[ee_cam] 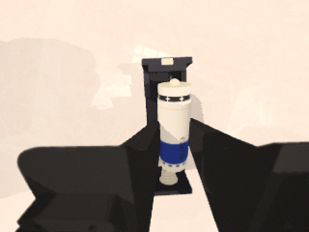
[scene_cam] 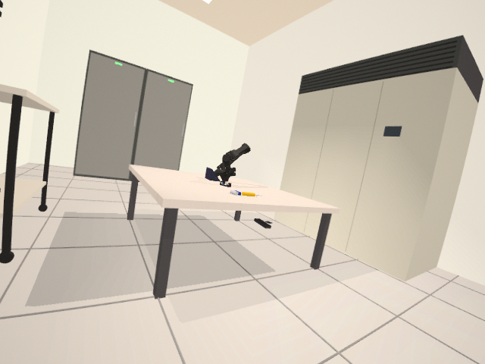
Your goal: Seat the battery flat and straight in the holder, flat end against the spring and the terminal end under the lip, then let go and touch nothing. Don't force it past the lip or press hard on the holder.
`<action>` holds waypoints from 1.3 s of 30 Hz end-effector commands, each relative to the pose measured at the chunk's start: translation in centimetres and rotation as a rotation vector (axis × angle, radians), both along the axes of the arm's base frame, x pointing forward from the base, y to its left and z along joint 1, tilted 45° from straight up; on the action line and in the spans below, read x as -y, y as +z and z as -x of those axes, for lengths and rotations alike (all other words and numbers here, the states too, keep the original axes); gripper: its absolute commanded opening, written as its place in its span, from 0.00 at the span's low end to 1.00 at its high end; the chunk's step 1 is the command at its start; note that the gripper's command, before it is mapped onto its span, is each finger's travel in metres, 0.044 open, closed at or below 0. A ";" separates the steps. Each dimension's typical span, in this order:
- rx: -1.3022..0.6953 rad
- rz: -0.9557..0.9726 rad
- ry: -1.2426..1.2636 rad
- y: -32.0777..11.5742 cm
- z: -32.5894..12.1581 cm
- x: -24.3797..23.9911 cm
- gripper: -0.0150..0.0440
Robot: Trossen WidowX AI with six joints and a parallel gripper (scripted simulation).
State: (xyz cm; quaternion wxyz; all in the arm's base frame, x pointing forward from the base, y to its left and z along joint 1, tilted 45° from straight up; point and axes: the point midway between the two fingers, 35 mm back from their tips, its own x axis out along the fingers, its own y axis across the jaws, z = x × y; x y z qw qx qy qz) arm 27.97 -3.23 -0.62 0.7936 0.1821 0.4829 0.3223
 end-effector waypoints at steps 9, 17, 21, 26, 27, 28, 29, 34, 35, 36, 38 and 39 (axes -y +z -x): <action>-0.085 0.039 0.068 -0.4 0.2 -0.3 0.37; -0.126 0.065 0.111 -0.3 0.1 -0.5 0.37; -0.148 0.079 0.133 -0.2 0.1 -0.6 0.37; -0.175 0.098 0.159 -0.1 0.1 -0.7 0.37; -0.180 0.102 0.164 -0.1 0.1 -0.7 0.37; -0.185 0.106 0.169 -0.1 0.1 -0.7 0.37; -0.191 0.110 0.175 0.0 0.0 -0.7 0.37; -0.204 0.127 0.186 0.1 0.0 -0.7 0.37; -0.204 0.127 0.186 0.1 0.0 -0.7 0.37; -0.205 0.129 0.186 0.1 0.0 -0.7 0.37; -0.205 0.129 0.185 0.0 0.0 -0.7 0.37; -0.205 0.130 0.185 0.0 0.0 -0.8 0.37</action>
